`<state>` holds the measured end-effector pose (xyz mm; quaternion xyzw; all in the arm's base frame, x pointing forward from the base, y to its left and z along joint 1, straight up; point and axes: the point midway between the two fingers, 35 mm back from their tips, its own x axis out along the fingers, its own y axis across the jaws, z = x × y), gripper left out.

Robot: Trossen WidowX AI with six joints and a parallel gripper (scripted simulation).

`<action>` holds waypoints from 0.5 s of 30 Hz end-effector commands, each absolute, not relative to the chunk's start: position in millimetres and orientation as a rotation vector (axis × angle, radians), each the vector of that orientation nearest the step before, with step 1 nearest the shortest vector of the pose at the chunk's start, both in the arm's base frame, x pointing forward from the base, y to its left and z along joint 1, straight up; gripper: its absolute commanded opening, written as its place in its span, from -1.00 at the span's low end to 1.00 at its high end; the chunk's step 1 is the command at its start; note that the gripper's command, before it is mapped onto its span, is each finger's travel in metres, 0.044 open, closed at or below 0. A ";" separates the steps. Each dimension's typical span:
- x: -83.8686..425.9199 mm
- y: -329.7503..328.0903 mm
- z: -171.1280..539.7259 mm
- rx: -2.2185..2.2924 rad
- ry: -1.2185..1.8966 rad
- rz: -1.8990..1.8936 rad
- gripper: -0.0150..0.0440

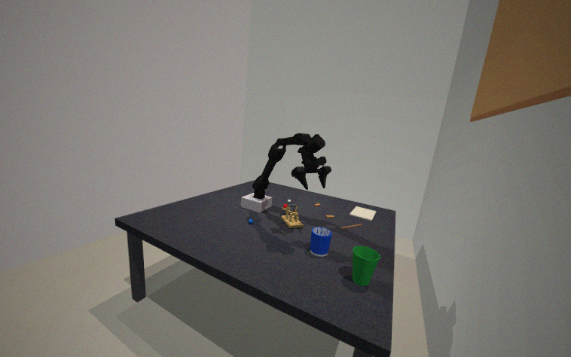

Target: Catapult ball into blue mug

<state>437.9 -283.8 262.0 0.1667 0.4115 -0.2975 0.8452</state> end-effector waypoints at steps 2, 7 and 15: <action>438.1 -284.7 262.3 0.345 0.868 -0.630 0.91; 438.1 -284.7 262.3 0.345 0.868 -0.630 0.47; 438.1 -284.7 262.3 0.345 0.868 -0.630 -0.25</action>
